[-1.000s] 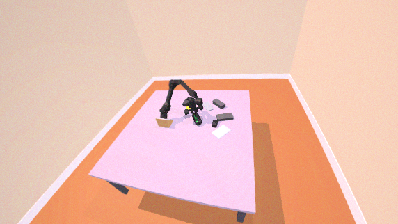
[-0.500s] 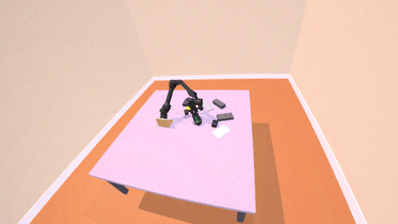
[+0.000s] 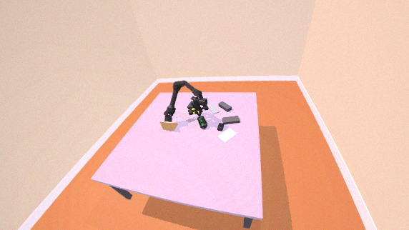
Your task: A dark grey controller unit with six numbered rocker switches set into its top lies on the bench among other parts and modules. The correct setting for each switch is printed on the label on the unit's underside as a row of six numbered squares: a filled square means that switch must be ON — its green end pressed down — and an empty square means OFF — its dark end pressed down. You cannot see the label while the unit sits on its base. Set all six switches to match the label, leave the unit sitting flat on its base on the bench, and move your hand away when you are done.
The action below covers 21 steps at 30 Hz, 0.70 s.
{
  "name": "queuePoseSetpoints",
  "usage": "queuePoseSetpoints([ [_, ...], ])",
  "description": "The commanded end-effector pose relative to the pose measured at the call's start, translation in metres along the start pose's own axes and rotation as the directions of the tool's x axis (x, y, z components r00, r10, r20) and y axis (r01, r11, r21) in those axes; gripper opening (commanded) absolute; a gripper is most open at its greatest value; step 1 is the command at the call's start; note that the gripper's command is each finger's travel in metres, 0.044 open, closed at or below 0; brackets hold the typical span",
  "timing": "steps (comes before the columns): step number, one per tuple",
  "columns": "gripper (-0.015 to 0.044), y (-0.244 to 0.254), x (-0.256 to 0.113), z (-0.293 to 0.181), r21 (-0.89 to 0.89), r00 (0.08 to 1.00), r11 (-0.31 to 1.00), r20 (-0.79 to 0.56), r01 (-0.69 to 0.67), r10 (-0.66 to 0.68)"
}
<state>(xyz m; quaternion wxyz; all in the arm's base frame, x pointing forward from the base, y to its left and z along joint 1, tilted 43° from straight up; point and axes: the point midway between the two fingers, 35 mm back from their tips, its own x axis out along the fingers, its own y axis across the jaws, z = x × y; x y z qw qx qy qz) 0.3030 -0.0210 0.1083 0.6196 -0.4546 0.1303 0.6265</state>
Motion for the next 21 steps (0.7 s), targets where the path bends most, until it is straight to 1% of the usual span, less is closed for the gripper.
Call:
queuePoseSetpoints([
  [1,0.0000,-0.001,-0.007,0.001,-0.006,1.000,1.000,-0.001,-0.003,0.003],
  [5,0.0000,0.000,-0.007,-0.019,-0.005,1.000,1.000,-0.002,-0.003,0.003],
  [9,0.0000,0.000,-0.006,-0.019,-0.005,1.000,1.000,-0.002,-0.003,0.003],
  [21,0.0000,0.000,0.013,-0.019,-0.005,1.000,1.000,-0.002,-0.003,0.003],
])
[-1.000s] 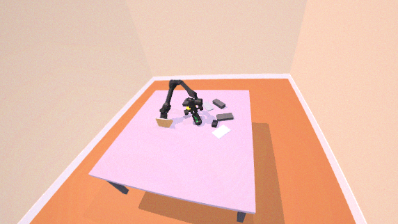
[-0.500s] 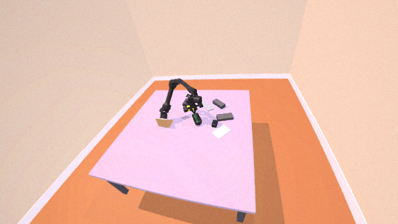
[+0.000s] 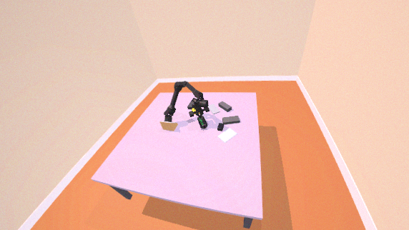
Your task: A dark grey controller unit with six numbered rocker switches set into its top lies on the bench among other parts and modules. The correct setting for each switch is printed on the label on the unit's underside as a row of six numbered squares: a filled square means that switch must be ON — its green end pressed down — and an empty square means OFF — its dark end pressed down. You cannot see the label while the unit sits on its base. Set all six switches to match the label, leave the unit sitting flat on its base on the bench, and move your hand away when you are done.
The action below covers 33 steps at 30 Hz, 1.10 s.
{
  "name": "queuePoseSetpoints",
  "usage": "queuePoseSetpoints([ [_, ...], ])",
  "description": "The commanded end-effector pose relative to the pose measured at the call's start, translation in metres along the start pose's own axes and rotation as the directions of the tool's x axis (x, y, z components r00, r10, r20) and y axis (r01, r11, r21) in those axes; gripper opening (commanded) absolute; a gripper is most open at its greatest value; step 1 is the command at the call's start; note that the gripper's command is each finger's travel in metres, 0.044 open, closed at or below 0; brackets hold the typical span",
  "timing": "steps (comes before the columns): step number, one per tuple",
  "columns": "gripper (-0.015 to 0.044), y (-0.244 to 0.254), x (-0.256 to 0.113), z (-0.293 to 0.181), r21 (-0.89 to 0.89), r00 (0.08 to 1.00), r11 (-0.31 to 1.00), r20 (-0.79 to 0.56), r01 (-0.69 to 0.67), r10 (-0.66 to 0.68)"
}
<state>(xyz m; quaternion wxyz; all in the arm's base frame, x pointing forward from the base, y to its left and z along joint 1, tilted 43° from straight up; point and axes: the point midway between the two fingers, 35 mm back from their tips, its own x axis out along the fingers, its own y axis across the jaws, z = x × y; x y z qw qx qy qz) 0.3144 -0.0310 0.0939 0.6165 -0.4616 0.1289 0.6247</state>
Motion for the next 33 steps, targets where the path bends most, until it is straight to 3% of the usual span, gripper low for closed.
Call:
queuePoseSetpoints([
  [1,0.0000,0.002,0.008,0.001,0.007,1.000,1.000,0.007,-0.004,0.004],
  [33,0.0000,0.002,0.031,0.002,0.007,1.000,1.000,0.009,-0.003,0.003],
])
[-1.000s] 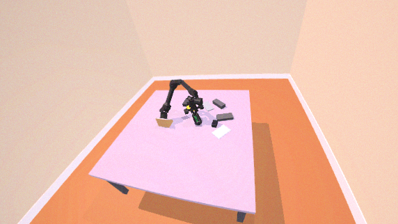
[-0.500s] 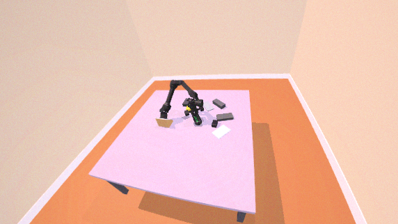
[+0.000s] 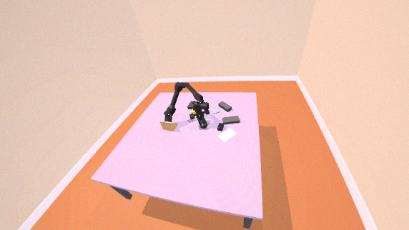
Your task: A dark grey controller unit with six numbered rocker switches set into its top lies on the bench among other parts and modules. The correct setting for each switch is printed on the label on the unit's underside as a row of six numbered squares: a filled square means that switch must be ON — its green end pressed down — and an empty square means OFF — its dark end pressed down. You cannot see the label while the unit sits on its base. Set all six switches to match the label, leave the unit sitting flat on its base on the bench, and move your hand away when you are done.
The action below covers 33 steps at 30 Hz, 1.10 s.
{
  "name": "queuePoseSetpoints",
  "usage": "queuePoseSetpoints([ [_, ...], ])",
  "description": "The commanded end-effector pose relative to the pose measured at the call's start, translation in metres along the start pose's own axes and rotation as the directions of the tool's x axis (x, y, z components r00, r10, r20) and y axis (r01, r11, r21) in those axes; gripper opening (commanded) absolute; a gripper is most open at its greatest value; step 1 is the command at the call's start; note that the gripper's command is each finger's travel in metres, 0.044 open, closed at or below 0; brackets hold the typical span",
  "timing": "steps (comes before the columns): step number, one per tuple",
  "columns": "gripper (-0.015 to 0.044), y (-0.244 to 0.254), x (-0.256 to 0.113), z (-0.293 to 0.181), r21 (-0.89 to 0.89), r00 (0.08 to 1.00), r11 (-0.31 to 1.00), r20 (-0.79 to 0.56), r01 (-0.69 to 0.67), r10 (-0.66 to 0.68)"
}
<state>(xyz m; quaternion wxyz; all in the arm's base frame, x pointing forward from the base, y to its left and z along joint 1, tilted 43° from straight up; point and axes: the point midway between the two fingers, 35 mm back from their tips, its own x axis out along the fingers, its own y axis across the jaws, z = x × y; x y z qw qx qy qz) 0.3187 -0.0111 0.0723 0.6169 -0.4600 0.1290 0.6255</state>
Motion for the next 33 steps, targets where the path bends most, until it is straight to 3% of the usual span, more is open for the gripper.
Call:
queuePoseSetpoints([
  [1,0.0000,0.001,0.002,0.001,0.005,1.000,1.000,0.006,-0.002,0.002],
  [16,0.0000,0.001,0.002,0.001,0.005,1.000,1.000,0.006,-0.002,0.002],
  [21,0.0000,0.001,-0.040,0.000,0.005,1.000,1.000,0.004,-0.003,0.003],
  [33,0.0000,0.003,-0.042,-0.019,0.011,1.000,1.000,0.004,-0.003,0.003],
])
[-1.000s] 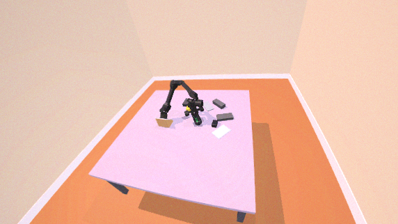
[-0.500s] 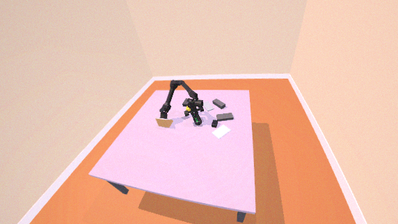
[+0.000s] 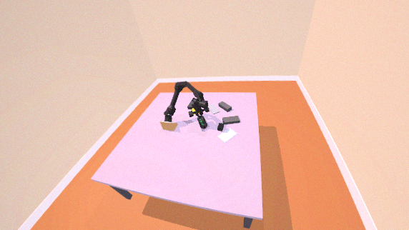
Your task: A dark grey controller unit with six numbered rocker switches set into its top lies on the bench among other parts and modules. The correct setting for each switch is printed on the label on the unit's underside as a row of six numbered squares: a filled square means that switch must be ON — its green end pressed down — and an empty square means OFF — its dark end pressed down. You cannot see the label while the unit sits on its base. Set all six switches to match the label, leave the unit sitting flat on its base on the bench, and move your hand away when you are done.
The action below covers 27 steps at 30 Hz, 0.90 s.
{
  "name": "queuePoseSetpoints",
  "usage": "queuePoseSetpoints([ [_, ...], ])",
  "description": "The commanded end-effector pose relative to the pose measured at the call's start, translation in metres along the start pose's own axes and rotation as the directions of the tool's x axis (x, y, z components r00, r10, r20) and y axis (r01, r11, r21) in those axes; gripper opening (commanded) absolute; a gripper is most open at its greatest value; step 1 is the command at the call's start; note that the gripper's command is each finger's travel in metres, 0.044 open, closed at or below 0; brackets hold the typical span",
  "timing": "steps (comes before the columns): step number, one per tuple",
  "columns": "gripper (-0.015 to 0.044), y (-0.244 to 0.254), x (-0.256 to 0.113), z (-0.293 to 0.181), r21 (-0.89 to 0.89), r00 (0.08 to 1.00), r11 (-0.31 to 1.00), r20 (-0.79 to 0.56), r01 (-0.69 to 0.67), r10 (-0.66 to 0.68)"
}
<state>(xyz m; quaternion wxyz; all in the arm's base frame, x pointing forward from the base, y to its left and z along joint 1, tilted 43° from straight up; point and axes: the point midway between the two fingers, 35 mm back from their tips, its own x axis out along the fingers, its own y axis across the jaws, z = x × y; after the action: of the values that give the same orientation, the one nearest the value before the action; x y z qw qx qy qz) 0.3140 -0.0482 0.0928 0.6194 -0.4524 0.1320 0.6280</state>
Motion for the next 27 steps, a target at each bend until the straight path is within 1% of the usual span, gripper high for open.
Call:
queuePoseSetpoints([
  [1,0.0000,-0.001,-0.001,-0.005,-0.004,1.000,1.000,-0.005,0.001,-0.001],
  [27,0.0000,-0.002,0.036,-0.004,-0.004,1.000,1.000,-0.004,0.002,-0.002],
])
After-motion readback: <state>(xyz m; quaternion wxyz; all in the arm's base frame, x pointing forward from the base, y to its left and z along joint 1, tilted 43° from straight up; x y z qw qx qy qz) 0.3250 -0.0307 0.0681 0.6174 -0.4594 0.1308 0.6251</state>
